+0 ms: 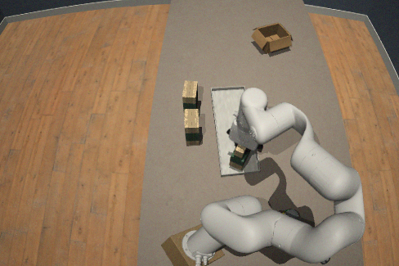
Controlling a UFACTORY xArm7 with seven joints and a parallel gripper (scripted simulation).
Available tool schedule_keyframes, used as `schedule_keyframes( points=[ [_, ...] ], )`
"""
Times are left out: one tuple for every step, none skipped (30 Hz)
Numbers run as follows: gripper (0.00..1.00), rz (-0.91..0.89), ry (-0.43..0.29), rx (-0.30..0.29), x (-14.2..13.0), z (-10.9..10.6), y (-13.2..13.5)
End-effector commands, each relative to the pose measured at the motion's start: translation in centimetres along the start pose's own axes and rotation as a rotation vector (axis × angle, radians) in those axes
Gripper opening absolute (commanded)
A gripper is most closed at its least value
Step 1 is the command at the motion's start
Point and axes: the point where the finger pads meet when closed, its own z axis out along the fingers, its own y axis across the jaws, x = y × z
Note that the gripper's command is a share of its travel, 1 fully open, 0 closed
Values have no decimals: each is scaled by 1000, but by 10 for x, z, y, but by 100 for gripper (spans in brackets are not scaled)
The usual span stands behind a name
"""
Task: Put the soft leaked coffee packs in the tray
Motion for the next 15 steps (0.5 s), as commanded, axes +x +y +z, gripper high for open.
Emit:
schedule_keyframes(
  points=[
    [27,0,3,1,1,6,0],
    [27,0,3,1,1,9,0],
    [27,0,3,1,1,11,0],
    [27,0,3,1,1,13,0],
    [27,0,3,1,1,15,0],
    [27,0,3,1,1,16,0],
    [27,0,3,1,1,18,0],
    [27,0,3,1,1,19,0],
    [27,0,3,1,1,20,0],
    [27,0,3,1,1,21,0],
    [27,0,3,1,1,21,0],
    [27,0,3,1,1,21,0],
    [27,0,3,1,1,22,0],
    [27,0,3,1,1,22,0],
    [27,0,3,1,1,23,0]
  ],
)
